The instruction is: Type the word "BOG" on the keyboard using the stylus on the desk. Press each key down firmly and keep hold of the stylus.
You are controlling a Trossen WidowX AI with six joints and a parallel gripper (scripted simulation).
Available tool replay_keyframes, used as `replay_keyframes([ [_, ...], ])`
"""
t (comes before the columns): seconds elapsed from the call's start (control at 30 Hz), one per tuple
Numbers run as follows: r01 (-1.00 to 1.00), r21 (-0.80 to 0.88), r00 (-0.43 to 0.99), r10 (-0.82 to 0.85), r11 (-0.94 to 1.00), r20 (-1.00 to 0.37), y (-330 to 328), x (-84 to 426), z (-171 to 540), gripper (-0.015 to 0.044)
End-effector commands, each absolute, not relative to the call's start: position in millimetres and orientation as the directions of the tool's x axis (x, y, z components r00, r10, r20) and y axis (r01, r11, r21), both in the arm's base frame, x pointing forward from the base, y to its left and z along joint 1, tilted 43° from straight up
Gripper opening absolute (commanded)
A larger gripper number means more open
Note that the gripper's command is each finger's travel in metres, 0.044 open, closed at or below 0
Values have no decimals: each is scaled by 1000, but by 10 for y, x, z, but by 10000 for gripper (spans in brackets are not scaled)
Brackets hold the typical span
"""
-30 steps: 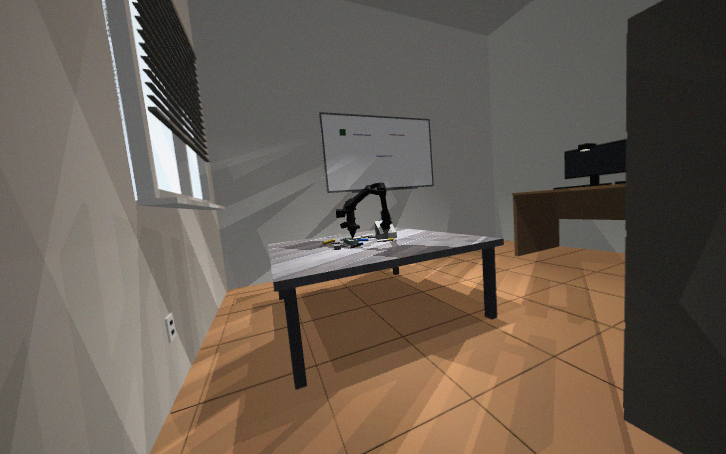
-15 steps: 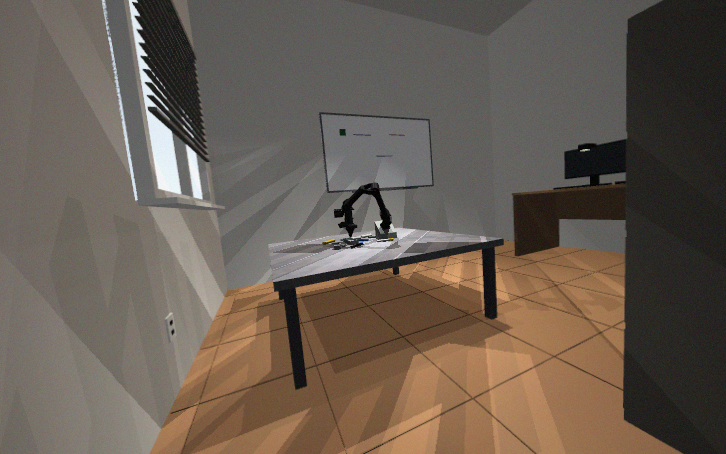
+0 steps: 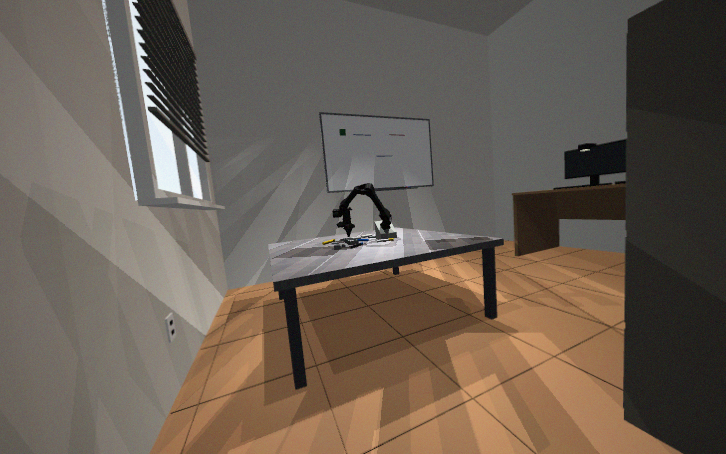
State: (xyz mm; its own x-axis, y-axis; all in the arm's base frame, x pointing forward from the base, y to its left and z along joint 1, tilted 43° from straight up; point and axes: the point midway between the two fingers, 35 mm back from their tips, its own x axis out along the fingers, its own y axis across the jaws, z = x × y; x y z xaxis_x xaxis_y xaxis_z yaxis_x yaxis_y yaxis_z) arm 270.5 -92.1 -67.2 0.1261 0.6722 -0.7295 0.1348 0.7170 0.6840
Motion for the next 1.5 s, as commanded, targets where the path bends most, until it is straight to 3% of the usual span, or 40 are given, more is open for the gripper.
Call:
replay_keyframes([
  [0.0, 120, 679, 127, 667, 724, -734, -971, 2722, -698, 0],
  [0.5, 122, 680, 126, 668, 723, -733, -747, 2478, -541, 0],
  [1.47, 122, 683, 126, 671, 720, -731, -242, 2564, -70, 0],
])
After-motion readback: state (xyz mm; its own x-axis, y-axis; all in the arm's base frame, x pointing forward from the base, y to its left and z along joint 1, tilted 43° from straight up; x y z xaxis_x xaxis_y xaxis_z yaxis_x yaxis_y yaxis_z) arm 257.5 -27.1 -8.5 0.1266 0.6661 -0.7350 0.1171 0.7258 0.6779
